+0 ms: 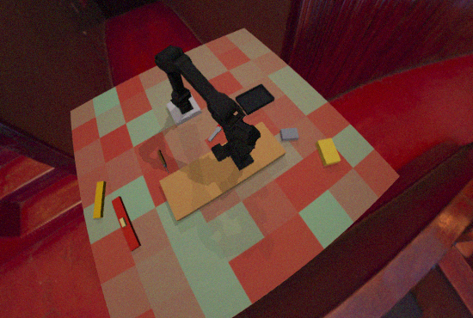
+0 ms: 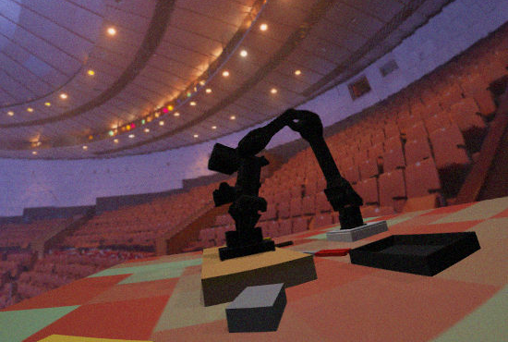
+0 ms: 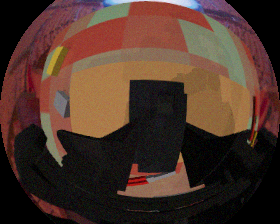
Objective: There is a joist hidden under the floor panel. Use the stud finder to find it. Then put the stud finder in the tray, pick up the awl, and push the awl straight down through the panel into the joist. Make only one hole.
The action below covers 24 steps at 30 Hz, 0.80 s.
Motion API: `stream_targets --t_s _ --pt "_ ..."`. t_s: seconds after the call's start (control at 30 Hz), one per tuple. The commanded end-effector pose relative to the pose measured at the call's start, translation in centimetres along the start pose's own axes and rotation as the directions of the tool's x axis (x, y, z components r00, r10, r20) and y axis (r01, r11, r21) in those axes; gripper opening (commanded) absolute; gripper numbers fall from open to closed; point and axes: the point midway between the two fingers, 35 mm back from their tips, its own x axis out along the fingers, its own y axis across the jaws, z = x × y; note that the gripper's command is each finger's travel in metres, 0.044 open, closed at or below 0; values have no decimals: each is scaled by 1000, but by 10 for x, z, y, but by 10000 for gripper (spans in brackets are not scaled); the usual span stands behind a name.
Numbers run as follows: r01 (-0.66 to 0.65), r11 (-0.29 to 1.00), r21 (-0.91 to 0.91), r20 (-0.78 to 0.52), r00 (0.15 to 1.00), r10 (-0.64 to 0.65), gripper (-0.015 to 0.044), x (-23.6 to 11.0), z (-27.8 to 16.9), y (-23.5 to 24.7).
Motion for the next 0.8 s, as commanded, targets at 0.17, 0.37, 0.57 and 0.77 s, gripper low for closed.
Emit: stream_targets --t_s 0.17,0.37,0.57,0.77 --pt "-6 1000 -2 -3 1000 6 0 0 0 22" --pt "-7 1000 -2 -3 1000 7 0 0 0 35" --pt "-9 1000 -1 -3 1000 9 0 0 0 47" --pt "-10 1000 -1 -3 1000 10 0 0 0 59"
